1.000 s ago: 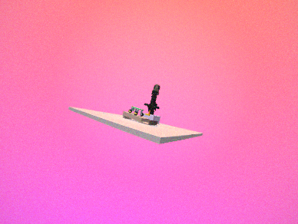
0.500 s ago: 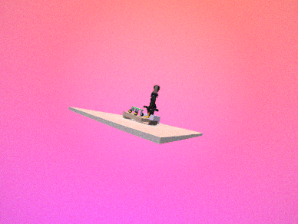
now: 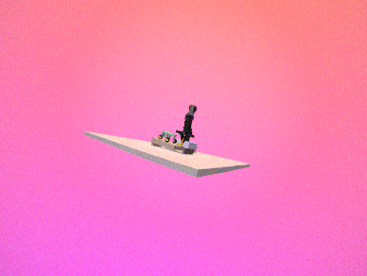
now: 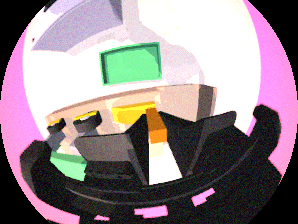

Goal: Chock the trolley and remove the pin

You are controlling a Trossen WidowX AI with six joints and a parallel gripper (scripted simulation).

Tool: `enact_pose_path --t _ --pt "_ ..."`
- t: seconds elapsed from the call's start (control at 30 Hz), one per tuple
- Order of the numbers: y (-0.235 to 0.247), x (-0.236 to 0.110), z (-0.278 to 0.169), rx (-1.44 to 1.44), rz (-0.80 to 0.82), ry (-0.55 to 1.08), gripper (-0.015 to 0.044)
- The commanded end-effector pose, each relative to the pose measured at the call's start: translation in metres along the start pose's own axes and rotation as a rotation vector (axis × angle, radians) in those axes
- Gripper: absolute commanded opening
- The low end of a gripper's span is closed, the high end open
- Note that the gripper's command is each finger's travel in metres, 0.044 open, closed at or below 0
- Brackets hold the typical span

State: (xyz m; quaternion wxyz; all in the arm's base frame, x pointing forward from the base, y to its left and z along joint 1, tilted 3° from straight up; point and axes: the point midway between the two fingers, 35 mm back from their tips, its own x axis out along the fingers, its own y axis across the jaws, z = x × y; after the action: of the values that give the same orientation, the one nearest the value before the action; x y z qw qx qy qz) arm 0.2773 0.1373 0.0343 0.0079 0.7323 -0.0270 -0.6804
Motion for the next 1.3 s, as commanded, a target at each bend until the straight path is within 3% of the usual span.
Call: enact_pose_path --t 0.0,1.1,1.27 --pt "0.005 0.0 0.0 -0.004 0.007 -0.004 0.0" --pt "0.02 -0.004 -0.006 -0.002 0.0 0.002 0.0" --pt "0.02 -0.004 -0.006 -0.002 0.0 0.002 0.0131"
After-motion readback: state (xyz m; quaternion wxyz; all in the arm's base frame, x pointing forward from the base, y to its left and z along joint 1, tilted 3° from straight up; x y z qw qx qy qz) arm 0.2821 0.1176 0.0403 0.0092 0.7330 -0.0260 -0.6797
